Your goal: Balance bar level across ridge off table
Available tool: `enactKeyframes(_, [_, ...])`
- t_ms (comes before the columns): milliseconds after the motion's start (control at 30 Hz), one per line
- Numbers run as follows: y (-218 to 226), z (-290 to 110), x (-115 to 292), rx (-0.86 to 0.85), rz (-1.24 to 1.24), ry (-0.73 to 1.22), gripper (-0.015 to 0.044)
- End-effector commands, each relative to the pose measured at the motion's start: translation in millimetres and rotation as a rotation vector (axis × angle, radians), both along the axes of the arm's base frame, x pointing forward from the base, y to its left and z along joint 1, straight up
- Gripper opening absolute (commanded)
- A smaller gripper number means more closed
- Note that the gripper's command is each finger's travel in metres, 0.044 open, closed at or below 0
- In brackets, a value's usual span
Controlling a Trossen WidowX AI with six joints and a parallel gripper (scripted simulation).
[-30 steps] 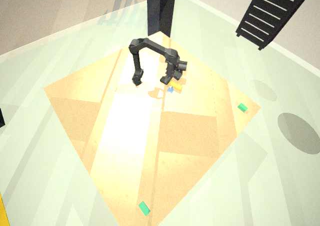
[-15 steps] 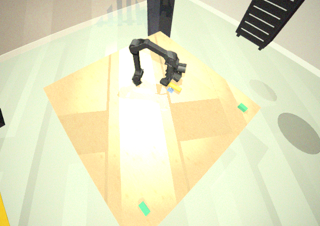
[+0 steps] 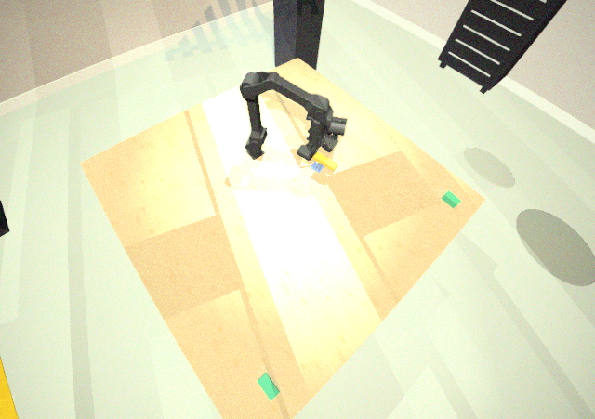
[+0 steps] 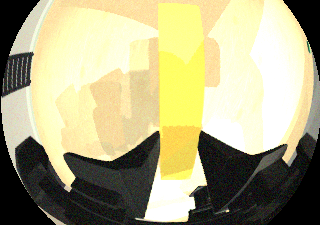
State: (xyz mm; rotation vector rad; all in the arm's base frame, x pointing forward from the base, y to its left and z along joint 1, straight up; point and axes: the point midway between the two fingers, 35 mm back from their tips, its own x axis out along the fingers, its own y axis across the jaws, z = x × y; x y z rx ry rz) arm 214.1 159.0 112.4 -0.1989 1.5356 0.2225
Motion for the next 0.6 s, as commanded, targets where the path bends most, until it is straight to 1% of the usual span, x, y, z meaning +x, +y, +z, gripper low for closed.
enactKeyframes(0, [0.1, -0.8, 0.5, -0.001, 0.001, 0.000, 0.0000])
enactKeyframes(567, [0.1, -2.2, 0.6, -0.001, 0.001, 0.000, 0.0000])
